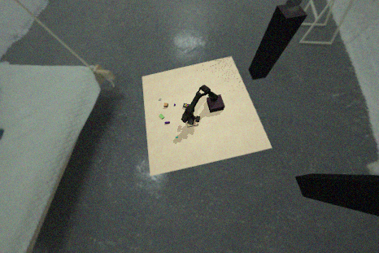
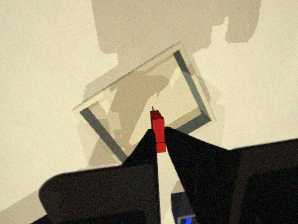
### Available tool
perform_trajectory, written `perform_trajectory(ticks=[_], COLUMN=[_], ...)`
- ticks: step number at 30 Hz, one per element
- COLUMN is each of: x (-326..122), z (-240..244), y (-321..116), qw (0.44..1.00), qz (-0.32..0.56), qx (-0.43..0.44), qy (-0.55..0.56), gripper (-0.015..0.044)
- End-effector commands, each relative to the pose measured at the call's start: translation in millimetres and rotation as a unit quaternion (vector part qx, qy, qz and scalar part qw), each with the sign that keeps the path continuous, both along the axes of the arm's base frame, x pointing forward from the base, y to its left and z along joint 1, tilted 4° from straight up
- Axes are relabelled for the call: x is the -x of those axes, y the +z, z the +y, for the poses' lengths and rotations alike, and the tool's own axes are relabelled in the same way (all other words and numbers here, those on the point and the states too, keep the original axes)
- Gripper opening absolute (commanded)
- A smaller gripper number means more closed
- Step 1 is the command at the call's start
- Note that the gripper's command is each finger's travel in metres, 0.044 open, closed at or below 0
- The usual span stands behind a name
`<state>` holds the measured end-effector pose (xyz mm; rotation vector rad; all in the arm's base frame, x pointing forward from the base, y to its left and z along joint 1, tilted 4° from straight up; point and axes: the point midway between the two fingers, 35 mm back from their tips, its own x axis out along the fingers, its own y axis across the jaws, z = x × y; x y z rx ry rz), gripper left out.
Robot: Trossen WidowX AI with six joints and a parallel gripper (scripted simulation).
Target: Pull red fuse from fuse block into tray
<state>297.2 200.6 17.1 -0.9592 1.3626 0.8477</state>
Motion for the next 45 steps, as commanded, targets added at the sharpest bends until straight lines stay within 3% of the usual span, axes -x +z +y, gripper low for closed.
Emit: perform_trajectory(ticks=[1, 12, 25, 29, 45], x=[1.7, 1.7, 0.4, 3.1, 2.4], z=[-1.6, -2.6, -1.4, -0.3, -0.2], y=[-9.0, -20.8, -14.5, 19.2, 19.7], qw=[1.0, 1.0, 1.0, 1.0, 1.0], qz=[0.004, 0.004, 0.002, 0.004, 0.002], qx=[0.002, 0.002, 0.001, 0.002, 0.001], qy=[-0.002, -0.002, -0.002, -0.002, 0.001], gripper=[0.0, 0.0, 0.033, 0.033, 0.033])
